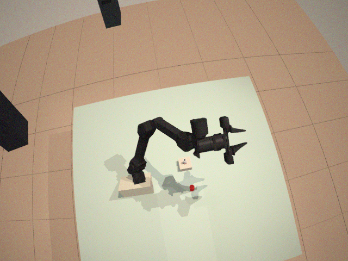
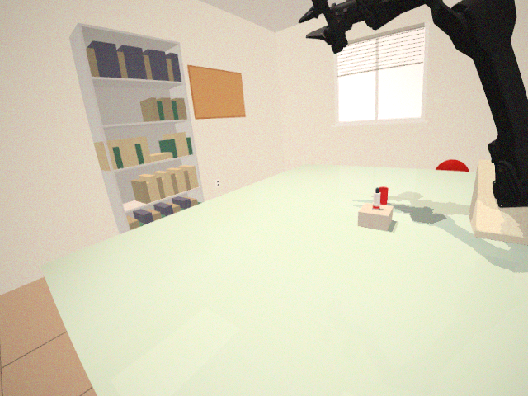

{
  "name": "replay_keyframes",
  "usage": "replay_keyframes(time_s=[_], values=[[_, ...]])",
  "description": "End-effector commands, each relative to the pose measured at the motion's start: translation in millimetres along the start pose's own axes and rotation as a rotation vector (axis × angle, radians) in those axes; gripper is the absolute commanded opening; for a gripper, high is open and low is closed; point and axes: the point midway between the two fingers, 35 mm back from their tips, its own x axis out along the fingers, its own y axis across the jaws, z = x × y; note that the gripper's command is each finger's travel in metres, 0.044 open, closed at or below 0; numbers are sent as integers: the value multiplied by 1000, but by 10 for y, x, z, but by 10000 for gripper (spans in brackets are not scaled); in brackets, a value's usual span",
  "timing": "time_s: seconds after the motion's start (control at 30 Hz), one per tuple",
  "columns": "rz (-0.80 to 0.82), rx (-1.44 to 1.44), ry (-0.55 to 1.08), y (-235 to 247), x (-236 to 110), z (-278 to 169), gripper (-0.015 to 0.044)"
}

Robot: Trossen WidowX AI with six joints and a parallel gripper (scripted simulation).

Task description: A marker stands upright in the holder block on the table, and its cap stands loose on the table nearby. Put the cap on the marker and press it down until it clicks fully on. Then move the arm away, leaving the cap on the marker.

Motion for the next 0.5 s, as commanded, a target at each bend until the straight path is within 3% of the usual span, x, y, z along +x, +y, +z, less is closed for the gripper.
replay_keyframes(time_s=[0.0,0.23,0.47], values=[[226,384,-10,723,34,281,234],[515,802,19,1475,-112,763,234],[839,1183,107,2101,-477,1342,234]])
